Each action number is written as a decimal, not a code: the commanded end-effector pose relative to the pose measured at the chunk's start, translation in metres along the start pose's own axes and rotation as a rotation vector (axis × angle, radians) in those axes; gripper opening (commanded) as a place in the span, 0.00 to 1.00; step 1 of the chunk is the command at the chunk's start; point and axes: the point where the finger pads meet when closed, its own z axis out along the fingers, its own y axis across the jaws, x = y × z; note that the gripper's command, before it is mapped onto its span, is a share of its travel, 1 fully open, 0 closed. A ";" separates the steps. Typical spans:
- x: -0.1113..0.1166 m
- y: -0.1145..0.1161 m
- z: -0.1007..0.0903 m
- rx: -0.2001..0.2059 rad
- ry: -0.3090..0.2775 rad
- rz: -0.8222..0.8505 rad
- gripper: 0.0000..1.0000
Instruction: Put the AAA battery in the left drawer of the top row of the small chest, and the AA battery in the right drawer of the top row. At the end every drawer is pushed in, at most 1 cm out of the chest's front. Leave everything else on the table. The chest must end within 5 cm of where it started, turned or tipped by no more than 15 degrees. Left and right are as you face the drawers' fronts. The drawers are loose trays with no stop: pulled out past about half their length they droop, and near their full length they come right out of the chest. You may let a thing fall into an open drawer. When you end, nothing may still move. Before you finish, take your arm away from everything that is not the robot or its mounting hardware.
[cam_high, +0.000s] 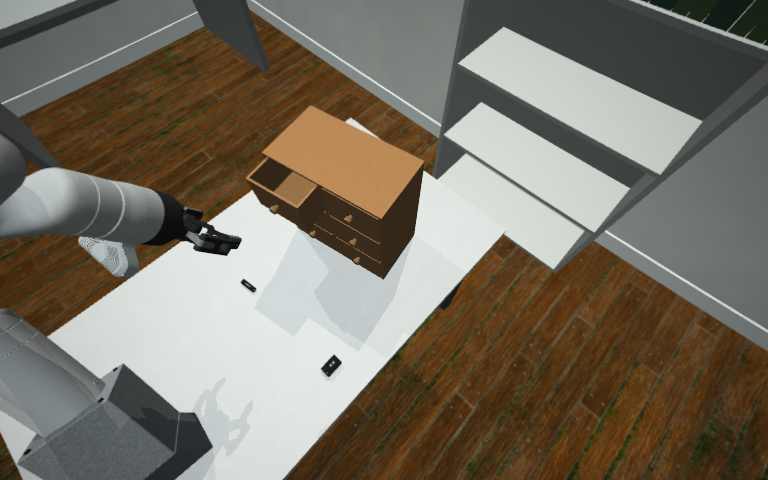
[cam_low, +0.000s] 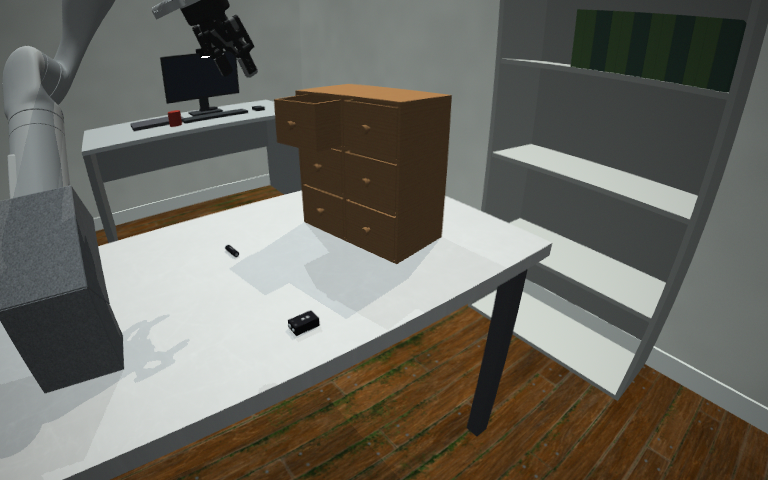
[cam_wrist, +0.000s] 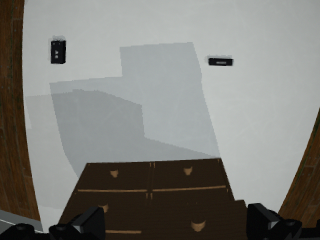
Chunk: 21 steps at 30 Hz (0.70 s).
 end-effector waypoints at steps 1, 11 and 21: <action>-0.005 0.001 0.000 0.002 0.032 -0.021 1.00; -0.007 0.001 -0.003 0.003 0.132 -0.021 1.00; -0.008 0.001 -0.006 0.004 0.245 -0.021 1.00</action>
